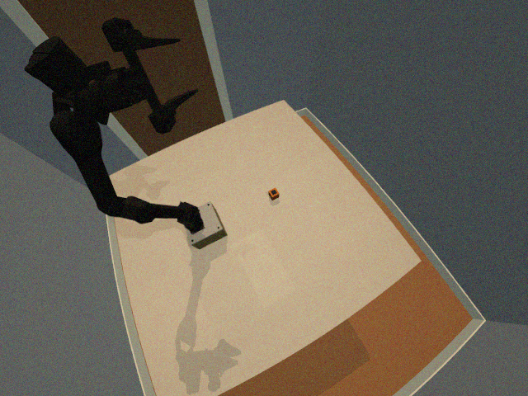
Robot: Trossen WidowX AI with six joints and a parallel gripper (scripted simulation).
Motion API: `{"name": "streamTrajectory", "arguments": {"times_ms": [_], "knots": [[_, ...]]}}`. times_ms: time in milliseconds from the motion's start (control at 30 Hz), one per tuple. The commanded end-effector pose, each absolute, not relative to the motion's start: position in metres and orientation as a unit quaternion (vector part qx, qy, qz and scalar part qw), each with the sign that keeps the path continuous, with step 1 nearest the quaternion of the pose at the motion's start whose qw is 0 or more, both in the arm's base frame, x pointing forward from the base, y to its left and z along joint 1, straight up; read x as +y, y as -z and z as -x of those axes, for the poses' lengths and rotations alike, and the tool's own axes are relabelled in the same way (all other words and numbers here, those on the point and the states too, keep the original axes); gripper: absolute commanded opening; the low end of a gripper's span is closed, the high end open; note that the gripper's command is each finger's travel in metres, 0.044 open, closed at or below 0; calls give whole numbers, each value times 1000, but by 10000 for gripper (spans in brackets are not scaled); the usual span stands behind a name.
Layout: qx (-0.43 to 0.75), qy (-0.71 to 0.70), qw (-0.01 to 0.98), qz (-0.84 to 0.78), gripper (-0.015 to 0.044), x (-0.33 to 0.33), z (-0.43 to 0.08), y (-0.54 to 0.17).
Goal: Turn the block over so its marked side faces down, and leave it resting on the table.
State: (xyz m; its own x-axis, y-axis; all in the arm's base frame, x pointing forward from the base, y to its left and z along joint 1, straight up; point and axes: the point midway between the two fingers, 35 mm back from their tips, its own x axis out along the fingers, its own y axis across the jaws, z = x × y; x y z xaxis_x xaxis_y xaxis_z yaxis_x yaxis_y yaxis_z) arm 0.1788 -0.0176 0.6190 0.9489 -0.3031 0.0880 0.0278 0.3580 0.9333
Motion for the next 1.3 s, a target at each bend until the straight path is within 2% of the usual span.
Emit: {"name": "streamTrajectory", "arguments": {"times_ms": [0, 33, 400, 633, 967, 1267], "knots": [[-123, 102, 817, -554, 426, -17, -180, -619], [-120, 105, 823, -545, 440, -15, -184, -617], [32, 140, 934, -328, 440, 40, -294, -537], [178, 150, 954, -190, 440, 56, -368, -444], [397, 129, 907, -53, 440, 44, -433, -288], [592, 65, 803, 1, 440, 12, -436, -136]]}}
